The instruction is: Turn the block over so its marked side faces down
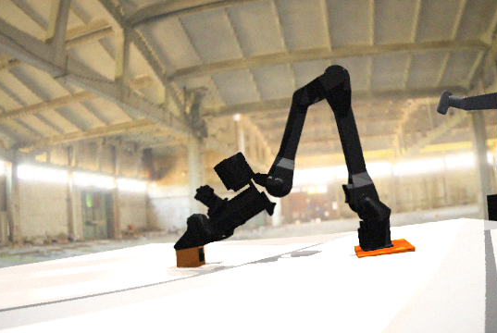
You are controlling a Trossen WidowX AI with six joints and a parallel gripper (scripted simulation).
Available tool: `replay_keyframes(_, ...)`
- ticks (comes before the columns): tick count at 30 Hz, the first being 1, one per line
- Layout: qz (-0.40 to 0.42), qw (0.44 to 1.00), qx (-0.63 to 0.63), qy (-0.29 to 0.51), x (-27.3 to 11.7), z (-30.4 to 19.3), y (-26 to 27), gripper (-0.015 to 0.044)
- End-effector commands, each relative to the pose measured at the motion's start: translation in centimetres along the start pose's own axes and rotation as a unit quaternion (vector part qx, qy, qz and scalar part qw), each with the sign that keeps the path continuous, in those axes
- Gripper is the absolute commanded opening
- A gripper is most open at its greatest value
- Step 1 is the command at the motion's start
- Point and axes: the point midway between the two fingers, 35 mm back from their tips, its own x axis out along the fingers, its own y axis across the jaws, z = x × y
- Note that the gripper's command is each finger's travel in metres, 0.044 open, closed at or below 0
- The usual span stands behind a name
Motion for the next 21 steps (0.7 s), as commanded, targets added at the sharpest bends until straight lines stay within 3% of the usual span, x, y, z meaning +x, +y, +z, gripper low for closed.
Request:
replay_keyframes(1,-0.002,1.000,0.002,-0.001,0.0,0.0,-0.1,0.0440)
replay_keyframes(5,-0.002,1.000,0.001,0.013,0.2,0.2,0.0,0.0440)
replay_keyframes(9,-0.002,0.996,-0.002,0.092,0.1,1.6,0.0,0.0440)
replay_keyframes(16,-0.002,0.973,0.002,0.232,-4.2,4.5,-0.1,0.0440)
replay_keyframes(21,-0.001,0.969,0.003,0.246,-4.9,4.8,-0.1,0.0440)
